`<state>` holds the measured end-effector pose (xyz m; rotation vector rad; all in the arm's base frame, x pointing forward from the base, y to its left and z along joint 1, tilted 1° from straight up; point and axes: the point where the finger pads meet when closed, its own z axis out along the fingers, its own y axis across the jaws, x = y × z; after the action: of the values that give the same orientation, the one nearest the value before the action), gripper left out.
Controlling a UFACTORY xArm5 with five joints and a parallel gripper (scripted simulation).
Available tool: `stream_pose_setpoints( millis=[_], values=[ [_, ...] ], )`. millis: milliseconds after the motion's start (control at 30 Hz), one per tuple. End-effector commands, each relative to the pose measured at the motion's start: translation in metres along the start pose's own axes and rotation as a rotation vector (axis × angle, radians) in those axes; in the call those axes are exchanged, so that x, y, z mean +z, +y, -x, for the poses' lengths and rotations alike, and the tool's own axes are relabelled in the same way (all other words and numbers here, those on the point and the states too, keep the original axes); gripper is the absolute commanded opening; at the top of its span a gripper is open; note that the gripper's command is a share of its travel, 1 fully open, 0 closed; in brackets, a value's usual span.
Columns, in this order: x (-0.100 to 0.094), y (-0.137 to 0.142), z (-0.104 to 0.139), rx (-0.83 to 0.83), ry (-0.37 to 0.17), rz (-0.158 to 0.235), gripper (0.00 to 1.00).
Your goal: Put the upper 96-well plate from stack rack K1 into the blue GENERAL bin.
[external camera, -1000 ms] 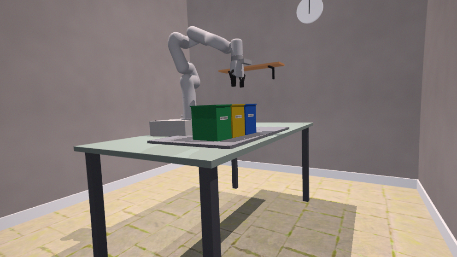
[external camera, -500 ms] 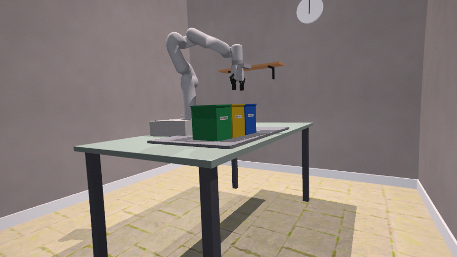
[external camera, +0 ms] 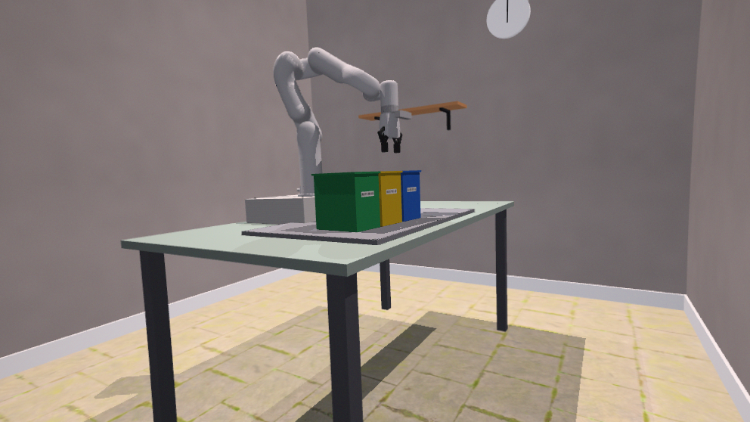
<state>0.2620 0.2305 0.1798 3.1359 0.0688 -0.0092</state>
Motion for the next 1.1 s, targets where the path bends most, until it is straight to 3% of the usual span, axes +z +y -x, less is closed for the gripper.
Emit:
stream_pose_setpoints(
  millis=[0, 400, 900, 1067],
  values=[
    [0.002, -0.015, 0.008, 0.001, 0.004, -0.003, 1.0],
    [0.014, -0.059, 0.037, 0.001, 0.005, -0.004, 1.0],
    [0.014, -0.059, 0.037, 0.001, 0.005, -0.004, 1.0],
    [0.022, -0.059, 0.038, 0.001, 0.005, -0.004, 1.0]
  ],
)
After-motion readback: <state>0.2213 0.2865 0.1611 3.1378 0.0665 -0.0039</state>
